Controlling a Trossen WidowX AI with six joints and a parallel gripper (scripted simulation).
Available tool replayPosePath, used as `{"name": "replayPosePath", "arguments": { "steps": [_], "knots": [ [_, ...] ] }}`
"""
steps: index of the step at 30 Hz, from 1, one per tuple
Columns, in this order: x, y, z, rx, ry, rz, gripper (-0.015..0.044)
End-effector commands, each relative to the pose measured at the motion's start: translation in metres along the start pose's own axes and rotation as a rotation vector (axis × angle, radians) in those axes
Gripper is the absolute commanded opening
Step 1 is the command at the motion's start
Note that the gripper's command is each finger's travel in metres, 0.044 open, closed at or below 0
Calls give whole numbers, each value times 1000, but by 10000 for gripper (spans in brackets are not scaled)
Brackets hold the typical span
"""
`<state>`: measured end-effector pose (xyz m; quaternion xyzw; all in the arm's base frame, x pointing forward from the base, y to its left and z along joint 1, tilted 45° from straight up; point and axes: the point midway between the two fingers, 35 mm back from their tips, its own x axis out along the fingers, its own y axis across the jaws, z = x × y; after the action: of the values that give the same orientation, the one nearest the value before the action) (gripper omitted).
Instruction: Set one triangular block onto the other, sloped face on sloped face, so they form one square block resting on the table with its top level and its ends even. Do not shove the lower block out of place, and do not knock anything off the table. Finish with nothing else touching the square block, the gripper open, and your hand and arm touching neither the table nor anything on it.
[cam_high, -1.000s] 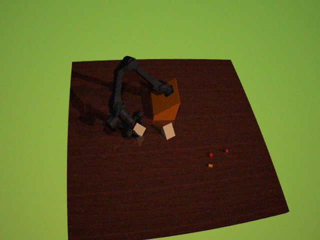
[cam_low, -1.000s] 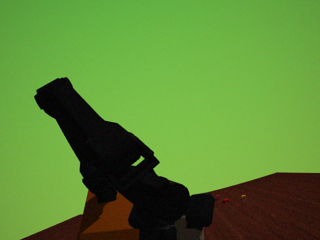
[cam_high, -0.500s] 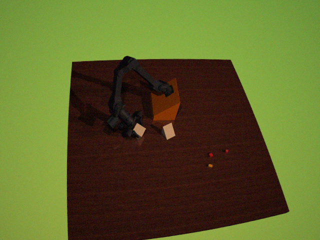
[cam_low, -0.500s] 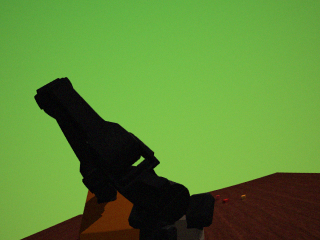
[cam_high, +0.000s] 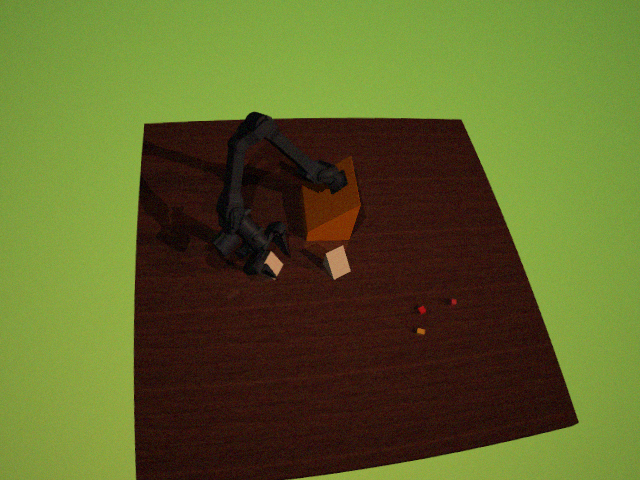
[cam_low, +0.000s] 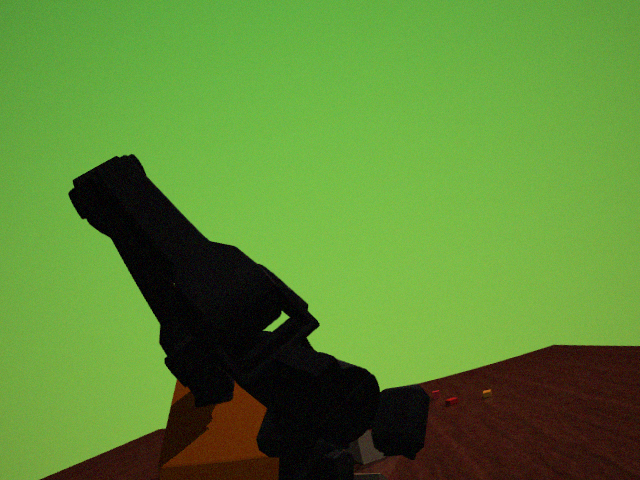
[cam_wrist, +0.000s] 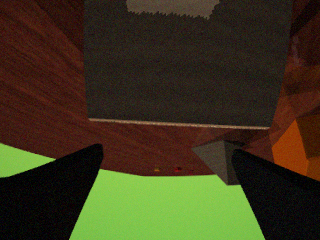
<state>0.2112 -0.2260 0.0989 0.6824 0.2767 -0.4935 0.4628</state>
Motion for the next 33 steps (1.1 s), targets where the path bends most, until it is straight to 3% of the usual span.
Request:
{"name": "replayPosePath", "arguments": {
  "steps": [1, 7, 12, 25, 29, 33],
  "knots": [
    [-7, 2, -7, 2, -2, -1, 440],
    [-67, 1, -70, 1, 4, 0, 440],
    [-68, 2, -72, -3, 5, 5, 440],
    [-115, 1, 52, -1, -39, 0, 440],
    [-109, 1, 53, -1, -39, 0, 440],
    [-76, 4, 57, -1, -38, 0, 440]
  ]
}}
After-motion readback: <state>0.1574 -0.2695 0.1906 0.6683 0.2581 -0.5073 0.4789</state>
